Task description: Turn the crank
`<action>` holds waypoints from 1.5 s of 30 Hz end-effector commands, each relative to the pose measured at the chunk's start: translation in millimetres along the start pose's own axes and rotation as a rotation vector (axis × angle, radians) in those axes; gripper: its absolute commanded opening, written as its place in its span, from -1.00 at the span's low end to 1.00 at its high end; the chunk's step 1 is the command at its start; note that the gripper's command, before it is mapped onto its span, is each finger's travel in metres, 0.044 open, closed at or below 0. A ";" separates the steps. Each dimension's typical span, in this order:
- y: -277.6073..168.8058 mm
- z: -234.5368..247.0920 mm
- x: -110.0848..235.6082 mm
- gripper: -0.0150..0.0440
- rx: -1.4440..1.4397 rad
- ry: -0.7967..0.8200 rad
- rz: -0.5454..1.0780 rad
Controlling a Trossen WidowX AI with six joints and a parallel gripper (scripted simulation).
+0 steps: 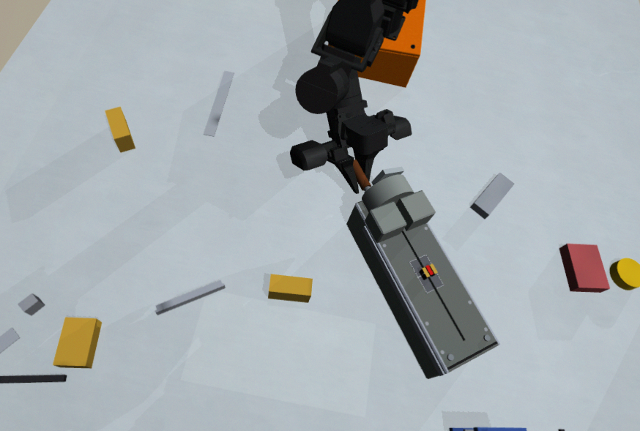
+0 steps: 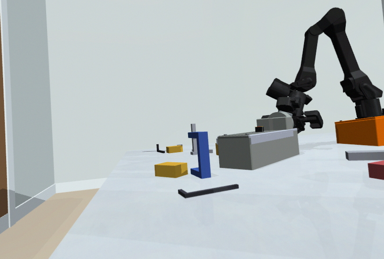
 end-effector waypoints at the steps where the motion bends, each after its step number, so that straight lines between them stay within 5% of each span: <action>1: 0.0 -1.0 0.4 -0.49 0.007 -0.006 0.000; 40: -0.1 -0.2 0.1 -0.49 0.000 -0.001 0.000; 45: -0.1 -0.2 0.1 -0.05 0.000 -0.001 0.000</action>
Point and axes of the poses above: the point midway between the two fingers, 35 mm back from their tips, its own x axis back along the fingers, its own z axis across the jaws, y = z × x, the point moved 7 cm from there along x, back along the fingers, and after that the axes turned 15 degrees about x, right-handed, at the moved point
